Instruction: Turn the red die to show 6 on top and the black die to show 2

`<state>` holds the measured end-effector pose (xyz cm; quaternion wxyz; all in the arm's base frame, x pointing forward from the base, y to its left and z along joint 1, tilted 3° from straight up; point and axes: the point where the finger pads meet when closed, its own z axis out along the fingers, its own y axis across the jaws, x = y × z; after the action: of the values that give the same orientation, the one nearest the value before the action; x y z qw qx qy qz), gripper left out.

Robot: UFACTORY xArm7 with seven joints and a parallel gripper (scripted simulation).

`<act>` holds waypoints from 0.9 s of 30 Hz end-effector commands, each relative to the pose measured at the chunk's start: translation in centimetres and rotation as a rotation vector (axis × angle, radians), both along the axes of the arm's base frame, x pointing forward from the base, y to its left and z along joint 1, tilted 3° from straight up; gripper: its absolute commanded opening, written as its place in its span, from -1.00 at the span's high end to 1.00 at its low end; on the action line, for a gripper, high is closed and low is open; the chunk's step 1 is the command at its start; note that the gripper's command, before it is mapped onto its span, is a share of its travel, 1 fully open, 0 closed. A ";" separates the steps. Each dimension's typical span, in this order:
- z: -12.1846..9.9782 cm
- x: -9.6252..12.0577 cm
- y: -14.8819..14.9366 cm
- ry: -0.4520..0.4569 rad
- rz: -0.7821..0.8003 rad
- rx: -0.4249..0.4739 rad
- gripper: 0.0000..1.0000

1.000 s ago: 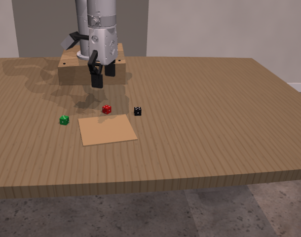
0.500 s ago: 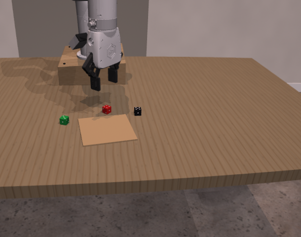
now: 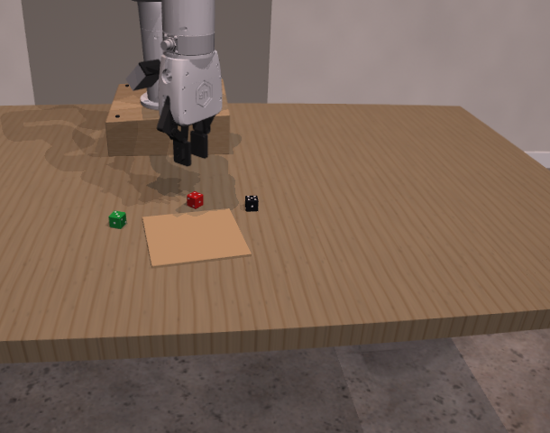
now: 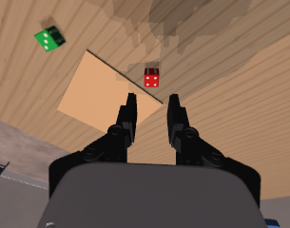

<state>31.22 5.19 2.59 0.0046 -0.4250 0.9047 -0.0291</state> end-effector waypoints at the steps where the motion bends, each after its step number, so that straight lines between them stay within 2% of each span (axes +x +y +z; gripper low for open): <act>1: 0.1 0.1 0.0 -0.003 0.000 0.000 0.28; 27: -0.2 0.1 0.0 -0.003 0.000 0.000 0.28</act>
<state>31.23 5.18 2.46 0.0046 -0.4250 0.9047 -0.0293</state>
